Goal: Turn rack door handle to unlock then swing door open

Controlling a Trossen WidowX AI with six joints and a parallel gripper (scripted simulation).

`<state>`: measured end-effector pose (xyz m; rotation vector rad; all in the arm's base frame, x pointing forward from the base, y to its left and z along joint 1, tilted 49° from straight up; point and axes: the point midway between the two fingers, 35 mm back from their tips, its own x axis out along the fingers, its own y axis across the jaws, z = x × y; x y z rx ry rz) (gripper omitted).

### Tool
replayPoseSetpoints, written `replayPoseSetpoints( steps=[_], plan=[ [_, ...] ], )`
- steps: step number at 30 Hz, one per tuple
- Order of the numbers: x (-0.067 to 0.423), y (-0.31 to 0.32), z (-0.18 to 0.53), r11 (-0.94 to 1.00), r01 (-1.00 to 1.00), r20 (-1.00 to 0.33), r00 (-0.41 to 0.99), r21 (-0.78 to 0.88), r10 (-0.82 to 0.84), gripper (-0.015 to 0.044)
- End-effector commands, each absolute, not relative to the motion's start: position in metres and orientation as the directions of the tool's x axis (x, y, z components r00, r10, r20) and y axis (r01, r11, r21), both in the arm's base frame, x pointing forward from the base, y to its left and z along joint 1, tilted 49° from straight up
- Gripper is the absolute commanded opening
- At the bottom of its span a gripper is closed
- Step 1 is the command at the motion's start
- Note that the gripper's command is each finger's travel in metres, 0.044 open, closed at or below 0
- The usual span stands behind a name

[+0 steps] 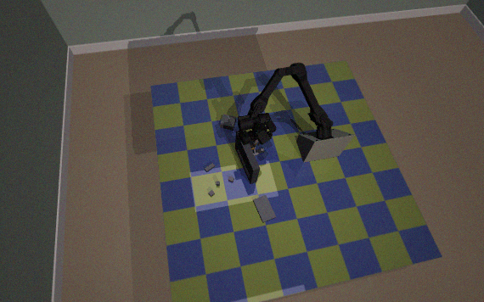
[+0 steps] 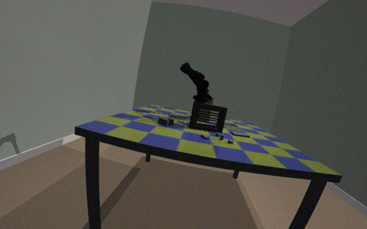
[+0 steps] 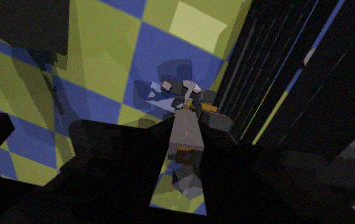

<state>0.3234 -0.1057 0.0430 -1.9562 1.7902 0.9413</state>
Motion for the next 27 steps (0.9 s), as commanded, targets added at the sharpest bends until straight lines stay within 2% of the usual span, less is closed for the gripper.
replayPoseSetpoints(
  steps=[1, 27],
  plan=[
    [0.318, -0.104, 0.042, -0.106, -0.986, -0.658, -0.008, 0.132, -0.753, 0.0010],
    [0.281, -0.093, 0.029, 0.215, -0.949, -0.659, -0.009, -0.232, -0.752, 0.0010]
  ],
)
